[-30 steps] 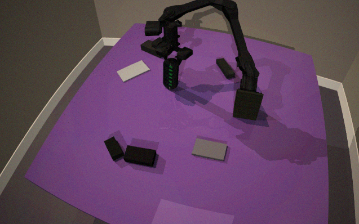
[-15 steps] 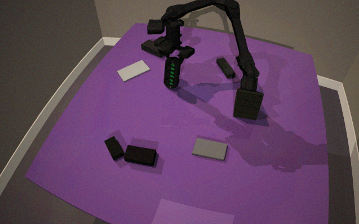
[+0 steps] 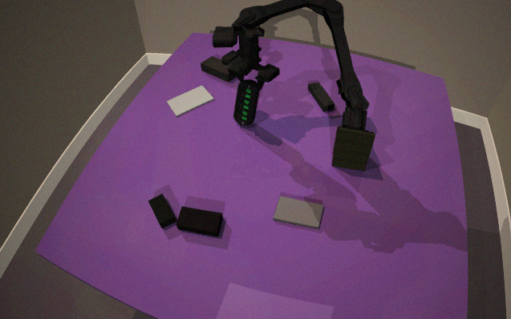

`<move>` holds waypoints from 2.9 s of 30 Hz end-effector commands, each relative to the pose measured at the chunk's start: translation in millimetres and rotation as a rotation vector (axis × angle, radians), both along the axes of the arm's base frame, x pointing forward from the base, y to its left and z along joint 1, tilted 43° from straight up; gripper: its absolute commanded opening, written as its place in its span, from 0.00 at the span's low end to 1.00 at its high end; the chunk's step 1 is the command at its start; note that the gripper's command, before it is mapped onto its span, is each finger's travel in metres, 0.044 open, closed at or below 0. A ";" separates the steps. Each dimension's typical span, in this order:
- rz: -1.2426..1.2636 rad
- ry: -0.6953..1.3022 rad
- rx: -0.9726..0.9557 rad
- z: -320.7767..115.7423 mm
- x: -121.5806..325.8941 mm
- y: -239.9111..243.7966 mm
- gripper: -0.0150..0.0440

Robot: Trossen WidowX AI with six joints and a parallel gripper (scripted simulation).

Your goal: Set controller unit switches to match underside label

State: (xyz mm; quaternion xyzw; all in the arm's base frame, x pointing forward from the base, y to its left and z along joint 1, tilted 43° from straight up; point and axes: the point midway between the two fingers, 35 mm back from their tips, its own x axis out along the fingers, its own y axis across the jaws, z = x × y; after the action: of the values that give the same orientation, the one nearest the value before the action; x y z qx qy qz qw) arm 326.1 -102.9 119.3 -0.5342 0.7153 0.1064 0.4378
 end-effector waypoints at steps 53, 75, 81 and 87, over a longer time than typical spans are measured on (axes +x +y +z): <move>-0.006 0.008 -0.007 13.3 -24.3 -39.5 0.83; -0.006 0.009 -0.008 16.3 -32.4 -54.4 0.83; -0.006 0.009 -0.008 16.8 -34.5 -58.5 0.83; -0.006 0.009 -0.009 17.1 -36.6 -62.6 0.83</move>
State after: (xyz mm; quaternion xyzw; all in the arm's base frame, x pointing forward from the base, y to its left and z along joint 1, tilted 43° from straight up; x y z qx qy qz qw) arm 291.8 -163.7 137.6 -0.5338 0.7190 0.1002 0.4336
